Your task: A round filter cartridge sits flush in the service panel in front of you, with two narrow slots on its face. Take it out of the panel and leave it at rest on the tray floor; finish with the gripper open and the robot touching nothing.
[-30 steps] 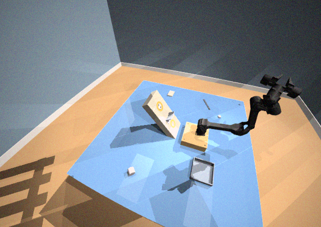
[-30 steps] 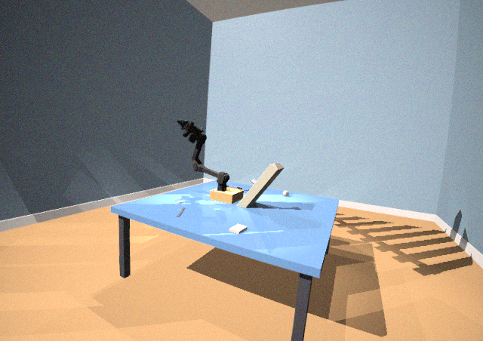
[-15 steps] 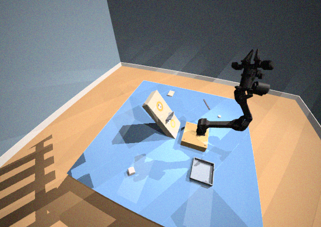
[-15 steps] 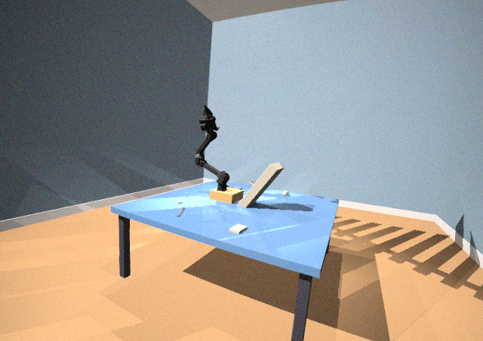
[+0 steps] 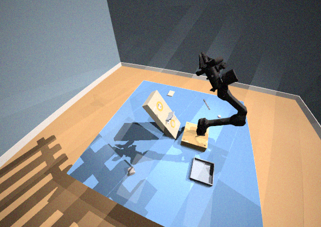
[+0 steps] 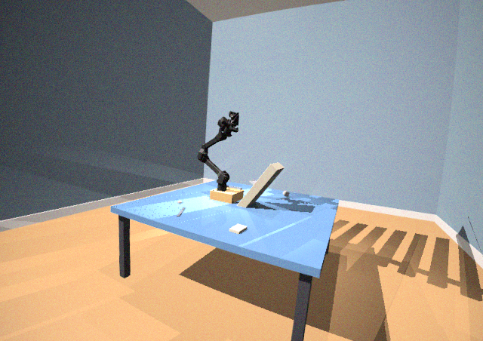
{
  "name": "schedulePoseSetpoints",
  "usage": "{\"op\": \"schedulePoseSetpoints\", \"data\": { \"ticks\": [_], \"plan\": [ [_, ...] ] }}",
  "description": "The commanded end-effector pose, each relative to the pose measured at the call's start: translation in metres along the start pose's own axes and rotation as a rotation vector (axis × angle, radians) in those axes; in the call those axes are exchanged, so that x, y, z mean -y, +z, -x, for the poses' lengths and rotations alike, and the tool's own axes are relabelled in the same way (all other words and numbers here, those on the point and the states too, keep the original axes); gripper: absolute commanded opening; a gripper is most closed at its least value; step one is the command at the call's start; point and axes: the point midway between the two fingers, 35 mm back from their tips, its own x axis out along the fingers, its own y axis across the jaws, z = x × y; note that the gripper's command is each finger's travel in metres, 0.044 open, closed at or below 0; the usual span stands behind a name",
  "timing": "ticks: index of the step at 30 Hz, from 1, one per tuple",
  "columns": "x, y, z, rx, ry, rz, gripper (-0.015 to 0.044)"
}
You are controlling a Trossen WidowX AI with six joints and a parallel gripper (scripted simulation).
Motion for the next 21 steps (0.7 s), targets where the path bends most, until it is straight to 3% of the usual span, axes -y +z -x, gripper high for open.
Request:
{"op": "schedulePoseSetpoints", "data": {
  "ticks": [1, 10, 21],
  "plan": [
    [0.053, -0.057, -0.006, -0.196, -0.147, 0.045, 0.0100],
    [0.164, -0.149, 0.027, -0.566, -0.491, 0.087, 0.0100],
    [0.276, -0.210, 0.133, -0.947, -1.010, 0.068, 0.0100]
  ]
}}
